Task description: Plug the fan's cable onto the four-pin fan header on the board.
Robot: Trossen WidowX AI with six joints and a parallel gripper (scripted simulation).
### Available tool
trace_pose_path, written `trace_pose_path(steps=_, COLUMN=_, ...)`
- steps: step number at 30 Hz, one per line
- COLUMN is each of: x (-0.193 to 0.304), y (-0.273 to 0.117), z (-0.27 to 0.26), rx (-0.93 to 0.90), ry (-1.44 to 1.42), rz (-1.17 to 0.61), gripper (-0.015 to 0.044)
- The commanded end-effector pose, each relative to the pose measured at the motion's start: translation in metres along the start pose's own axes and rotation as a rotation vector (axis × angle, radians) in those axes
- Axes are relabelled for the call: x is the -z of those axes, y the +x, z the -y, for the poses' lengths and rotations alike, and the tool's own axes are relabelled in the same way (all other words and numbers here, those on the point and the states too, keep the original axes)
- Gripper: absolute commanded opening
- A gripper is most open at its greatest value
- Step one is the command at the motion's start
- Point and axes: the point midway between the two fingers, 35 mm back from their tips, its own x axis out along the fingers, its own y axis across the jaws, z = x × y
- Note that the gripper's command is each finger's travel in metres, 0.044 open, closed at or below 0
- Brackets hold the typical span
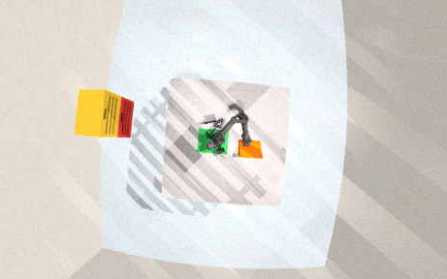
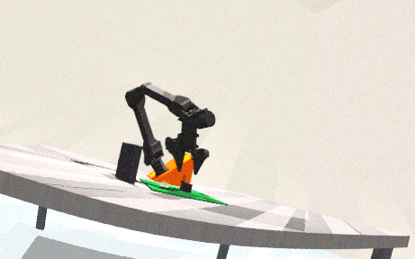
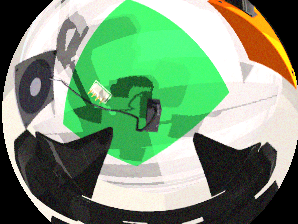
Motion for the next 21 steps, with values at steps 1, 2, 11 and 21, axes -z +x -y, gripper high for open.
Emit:
trace_pose_path(steps=1, x=-0.003, y=0.008, z=0.001, rx=-0.005, ry=-0.006, rz=-0.002, gripper=0.0440)
trace_pose_path(steps=2, x=-0.003, y=0.009, z=0.001, rx=-0.005, ry=-0.006, rz=-0.002, gripper=0.0440)
trace_pose_path(steps=11, x=-0.005, y=0.022, z=0.000, rx=-0.005, ry=-0.006, rz=-0.002, gripper=0.0440)
trace_pose_path(steps=21, x=-0.010, y=0.038, z=0.000, rx=-0.006, ry=-0.006, rz=-0.001, gripper=0.0440)
